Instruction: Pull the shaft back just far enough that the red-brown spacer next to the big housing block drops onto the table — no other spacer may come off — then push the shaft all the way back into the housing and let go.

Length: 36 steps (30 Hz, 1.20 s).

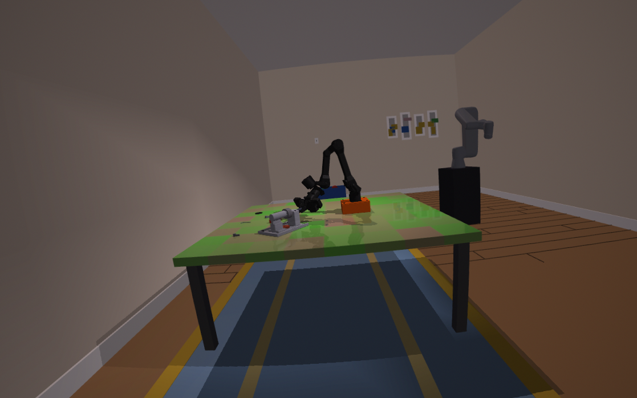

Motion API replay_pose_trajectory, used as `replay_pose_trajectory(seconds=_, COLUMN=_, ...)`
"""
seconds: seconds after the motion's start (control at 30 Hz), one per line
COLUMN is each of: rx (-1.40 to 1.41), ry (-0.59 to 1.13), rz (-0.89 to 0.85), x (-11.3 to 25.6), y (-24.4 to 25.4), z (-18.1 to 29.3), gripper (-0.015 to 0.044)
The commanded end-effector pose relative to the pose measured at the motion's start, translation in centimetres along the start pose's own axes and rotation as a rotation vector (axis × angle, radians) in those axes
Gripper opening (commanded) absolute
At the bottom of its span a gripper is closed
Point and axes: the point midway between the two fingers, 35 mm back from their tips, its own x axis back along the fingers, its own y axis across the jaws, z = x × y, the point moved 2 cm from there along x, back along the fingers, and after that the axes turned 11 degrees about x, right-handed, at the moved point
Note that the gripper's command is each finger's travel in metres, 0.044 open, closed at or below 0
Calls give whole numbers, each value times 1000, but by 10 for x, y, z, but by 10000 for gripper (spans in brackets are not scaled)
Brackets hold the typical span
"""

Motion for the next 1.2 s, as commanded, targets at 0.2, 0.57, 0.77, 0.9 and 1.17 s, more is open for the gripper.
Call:
replay_pose_trajectory(seconds=0.2, rx=-2, ry=1, rz=1, x=-3, y=0, z=2, gripper=0)
replay_pose_trajectory(seconds=0.57, rx=-2, ry=1, rz=1, x=-6, y=1, z=4, gripper=0)
replay_pose_trajectory(seconds=0.77, rx=-2, ry=1, rz=1, x=-8, y=1, z=5, gripper=0)
replay_pose_trajectory(seconds=0.9, rx=-2, ry=1, rz=1, x=-9, y=1, z=5, gripper=0)
replay_pose_trajectory(seconds=1.17, rx=-2, ry=1, rz=1, x=-11, y=1, z=7, gripper=0)
